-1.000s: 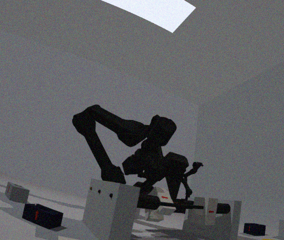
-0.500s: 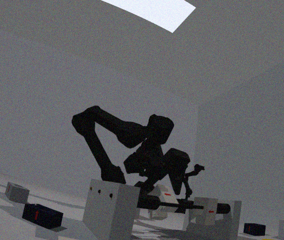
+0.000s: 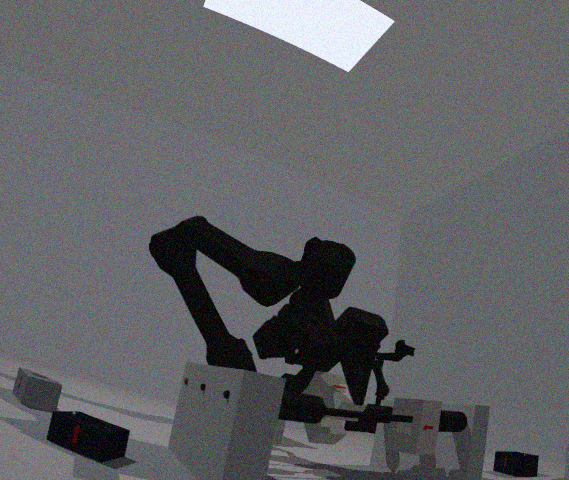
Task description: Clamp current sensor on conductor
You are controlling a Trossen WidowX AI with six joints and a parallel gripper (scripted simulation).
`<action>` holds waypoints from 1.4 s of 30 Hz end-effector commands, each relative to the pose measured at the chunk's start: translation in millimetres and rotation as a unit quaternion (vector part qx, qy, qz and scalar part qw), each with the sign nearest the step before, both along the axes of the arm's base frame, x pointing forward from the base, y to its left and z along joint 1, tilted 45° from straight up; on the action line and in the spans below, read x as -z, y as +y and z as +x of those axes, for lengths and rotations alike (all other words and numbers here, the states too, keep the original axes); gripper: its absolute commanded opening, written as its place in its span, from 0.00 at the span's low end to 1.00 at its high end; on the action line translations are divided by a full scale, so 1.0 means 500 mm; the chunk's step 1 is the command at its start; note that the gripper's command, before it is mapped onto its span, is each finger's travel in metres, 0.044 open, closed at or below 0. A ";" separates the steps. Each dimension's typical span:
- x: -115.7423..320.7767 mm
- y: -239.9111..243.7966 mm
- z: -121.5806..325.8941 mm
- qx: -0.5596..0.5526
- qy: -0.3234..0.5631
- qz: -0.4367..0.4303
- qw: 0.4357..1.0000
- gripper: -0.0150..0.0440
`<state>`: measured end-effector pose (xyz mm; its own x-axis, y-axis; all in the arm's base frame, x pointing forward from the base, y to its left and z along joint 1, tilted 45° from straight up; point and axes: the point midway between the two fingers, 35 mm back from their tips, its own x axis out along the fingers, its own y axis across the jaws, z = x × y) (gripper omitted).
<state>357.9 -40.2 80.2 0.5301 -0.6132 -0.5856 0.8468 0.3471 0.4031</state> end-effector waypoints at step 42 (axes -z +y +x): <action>-0.001 0.001 0.001 0.000 -0.002 0.000 1.000 0.25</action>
<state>356.6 -41.2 79.3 0.5247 -0.6155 -0.5880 0.8503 0.3456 0.3970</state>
